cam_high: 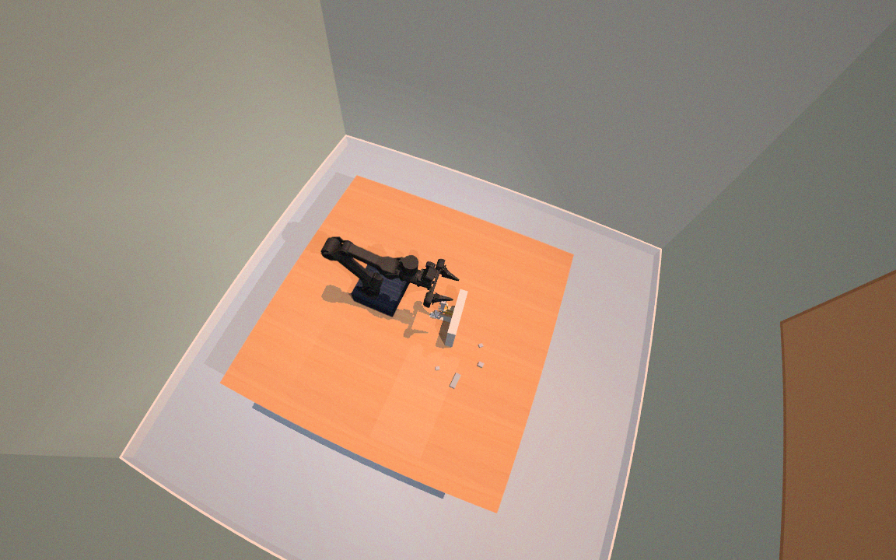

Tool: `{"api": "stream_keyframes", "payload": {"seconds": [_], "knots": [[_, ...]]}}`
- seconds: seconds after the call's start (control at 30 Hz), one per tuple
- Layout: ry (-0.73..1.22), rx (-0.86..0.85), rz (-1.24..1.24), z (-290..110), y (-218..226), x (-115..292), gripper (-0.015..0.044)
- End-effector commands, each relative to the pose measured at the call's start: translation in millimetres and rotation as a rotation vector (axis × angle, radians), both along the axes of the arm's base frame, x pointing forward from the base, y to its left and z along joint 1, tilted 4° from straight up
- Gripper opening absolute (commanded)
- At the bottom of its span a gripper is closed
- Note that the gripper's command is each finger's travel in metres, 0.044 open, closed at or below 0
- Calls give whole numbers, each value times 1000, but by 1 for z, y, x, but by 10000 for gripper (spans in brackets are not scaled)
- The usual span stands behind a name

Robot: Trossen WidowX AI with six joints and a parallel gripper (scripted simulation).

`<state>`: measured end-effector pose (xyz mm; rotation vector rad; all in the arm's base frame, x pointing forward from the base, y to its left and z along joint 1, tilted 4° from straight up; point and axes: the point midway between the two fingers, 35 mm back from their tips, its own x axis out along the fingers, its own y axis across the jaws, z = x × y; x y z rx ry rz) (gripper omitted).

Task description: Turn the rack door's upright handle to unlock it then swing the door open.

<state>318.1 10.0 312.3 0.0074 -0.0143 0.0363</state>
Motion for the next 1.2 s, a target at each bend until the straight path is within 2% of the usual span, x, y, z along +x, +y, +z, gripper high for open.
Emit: {"api": "stream_keyframes", "payload": {"seconds": [0.0,0.1,0.6,1.17], "knots": [[2,0,0,0,0,0,374],[37,3,5,-4,2,4,295],[448,23,37,-54,18,34,295],[909,-5,31,-101,26,35,295]]}}
